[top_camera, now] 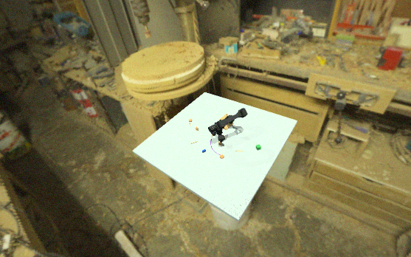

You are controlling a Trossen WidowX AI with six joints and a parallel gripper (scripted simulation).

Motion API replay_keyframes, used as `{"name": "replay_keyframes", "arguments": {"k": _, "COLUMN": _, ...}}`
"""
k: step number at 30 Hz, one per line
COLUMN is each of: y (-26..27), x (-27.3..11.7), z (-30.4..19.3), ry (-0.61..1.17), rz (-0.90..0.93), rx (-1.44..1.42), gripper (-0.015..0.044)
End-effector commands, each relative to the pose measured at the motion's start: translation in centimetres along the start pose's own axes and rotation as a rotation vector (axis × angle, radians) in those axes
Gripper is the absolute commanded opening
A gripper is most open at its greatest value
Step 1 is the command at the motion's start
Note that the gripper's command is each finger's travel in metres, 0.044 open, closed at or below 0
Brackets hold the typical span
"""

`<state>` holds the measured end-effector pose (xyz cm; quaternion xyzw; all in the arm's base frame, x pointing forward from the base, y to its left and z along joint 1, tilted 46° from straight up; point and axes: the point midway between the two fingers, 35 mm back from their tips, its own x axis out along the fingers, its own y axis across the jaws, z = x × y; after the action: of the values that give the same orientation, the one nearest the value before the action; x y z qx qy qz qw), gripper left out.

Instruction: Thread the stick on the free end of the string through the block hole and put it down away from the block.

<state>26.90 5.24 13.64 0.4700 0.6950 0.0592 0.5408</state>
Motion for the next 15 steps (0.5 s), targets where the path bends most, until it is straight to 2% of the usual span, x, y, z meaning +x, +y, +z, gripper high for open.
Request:
{"name": "replay_keyframes", "arguments": {"k": 1, "y": 0.09, "x": -0.55, "z": 0.36, "ry": -0.011, "rz": 0.002, "rx": 0.318, "gripper": 0.044}}
{"name": "replay_keyframes", "arguments": {"k": 9, "y": 0.09, "x": -0.55, "z": 0.36, "ry": -0.011, "rz": 0.002, "rx": 0.318, "gripper": 0.044}}
{"name": "replay_keyframes", "arguments": {"k": 15, "y": 0.09, "x": -0.55, "z": 0.36, "ry": -0.011, "rz": 0.002, "rx": 0.318, "gripper": 0.0282}}
